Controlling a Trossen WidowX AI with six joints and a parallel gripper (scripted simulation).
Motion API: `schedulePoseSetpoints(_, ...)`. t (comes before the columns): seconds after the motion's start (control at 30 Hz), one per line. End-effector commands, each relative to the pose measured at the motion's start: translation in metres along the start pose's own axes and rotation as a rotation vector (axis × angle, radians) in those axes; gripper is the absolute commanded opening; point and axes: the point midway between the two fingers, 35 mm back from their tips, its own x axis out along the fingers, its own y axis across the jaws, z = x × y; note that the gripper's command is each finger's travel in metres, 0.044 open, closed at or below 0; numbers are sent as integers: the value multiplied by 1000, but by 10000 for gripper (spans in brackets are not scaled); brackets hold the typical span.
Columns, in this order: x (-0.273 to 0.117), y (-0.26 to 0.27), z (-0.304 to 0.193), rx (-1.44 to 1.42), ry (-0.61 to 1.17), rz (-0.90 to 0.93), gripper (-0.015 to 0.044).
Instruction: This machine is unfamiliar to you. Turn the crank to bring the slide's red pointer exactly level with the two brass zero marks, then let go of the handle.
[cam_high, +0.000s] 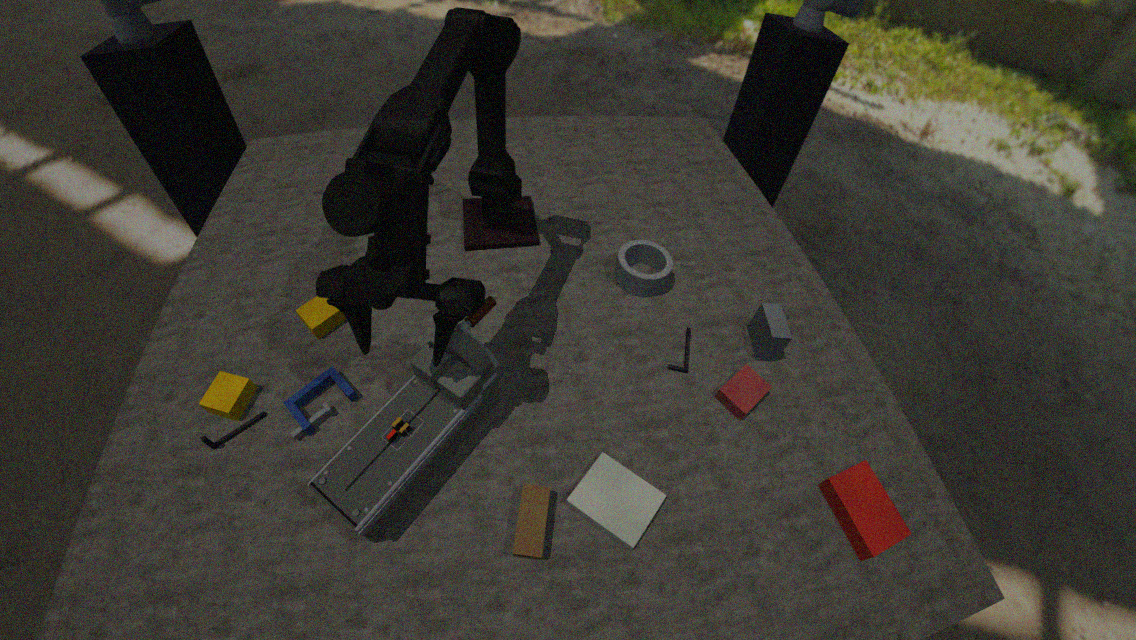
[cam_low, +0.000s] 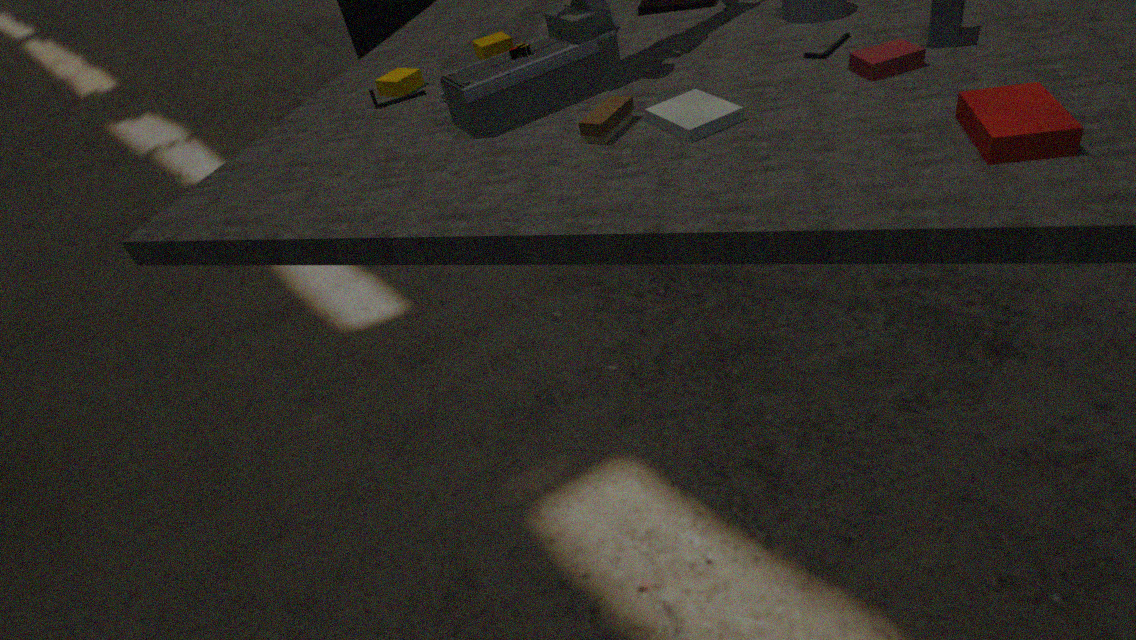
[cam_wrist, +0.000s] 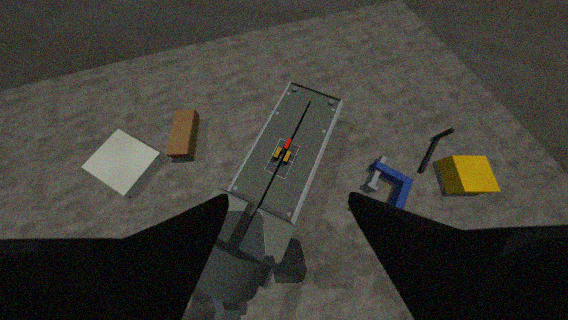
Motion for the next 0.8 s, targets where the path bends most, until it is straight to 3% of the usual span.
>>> schedulePoseSetpoints(0.0, -20, 1, 19, -5, -22, 2, 440)
schedulePoseSetpoints(0.23, -37, 5, 26, 7, -19, -9, 440)
schedulePoseSetpoints(0.77, -72, 61, -37, 237, -77, -240, 440)
